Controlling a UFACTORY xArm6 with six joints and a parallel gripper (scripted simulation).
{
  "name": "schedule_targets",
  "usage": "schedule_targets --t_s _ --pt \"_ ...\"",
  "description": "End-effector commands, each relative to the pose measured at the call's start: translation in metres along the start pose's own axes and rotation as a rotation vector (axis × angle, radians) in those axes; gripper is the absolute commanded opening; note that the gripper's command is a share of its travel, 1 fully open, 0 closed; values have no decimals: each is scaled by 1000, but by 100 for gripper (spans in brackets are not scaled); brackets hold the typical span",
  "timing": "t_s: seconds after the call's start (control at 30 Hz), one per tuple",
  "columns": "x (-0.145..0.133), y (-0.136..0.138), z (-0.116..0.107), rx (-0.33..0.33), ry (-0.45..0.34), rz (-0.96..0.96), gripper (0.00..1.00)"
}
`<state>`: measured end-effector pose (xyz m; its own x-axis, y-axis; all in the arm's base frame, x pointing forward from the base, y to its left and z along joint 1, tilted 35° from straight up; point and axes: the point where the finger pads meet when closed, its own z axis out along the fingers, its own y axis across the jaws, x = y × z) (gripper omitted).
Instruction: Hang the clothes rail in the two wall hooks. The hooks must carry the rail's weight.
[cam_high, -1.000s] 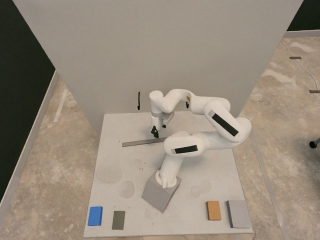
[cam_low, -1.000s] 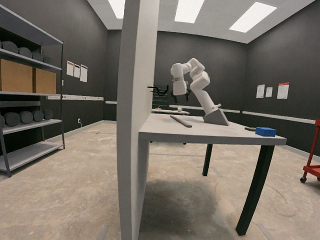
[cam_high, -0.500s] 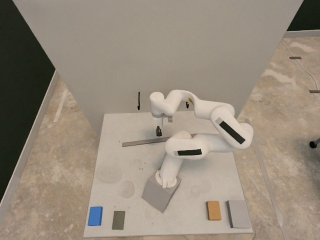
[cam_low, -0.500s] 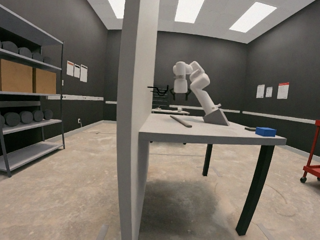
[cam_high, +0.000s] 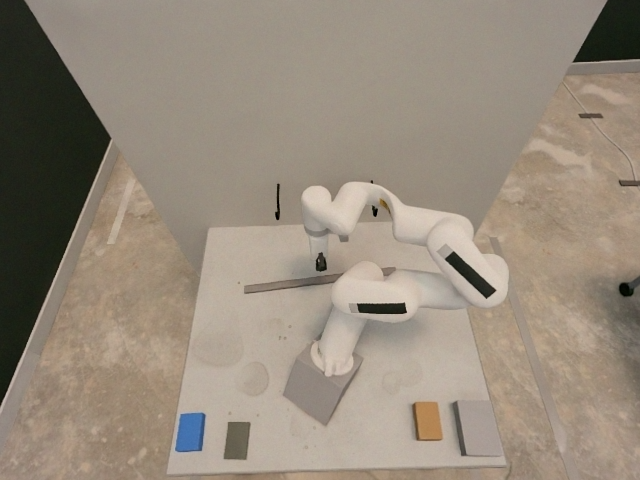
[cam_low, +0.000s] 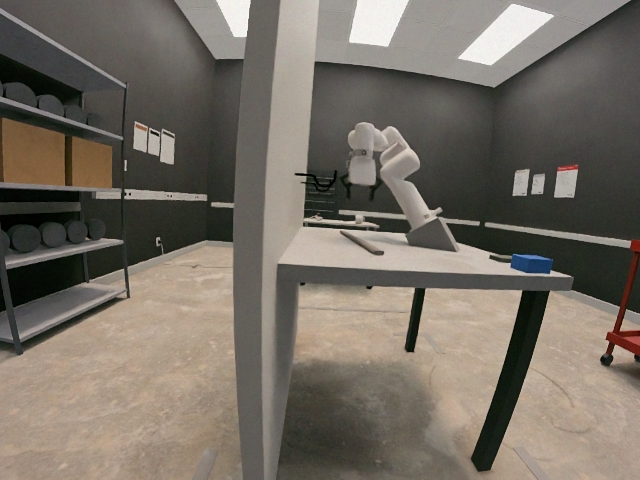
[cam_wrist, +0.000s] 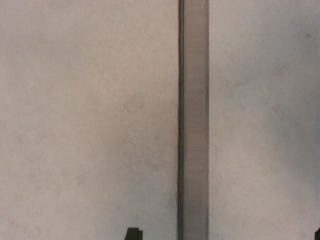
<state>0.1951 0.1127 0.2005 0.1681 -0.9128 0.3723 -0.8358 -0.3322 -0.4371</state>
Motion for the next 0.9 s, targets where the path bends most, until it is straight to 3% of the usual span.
schedule_targets --t_s 0.0,0.3,0.87 --pt "0 -1 -3 2 -2 1 100" --pt "0 -1 -5 2 -2 1 100" --pt "0 -1 20 2 -2 1 100"
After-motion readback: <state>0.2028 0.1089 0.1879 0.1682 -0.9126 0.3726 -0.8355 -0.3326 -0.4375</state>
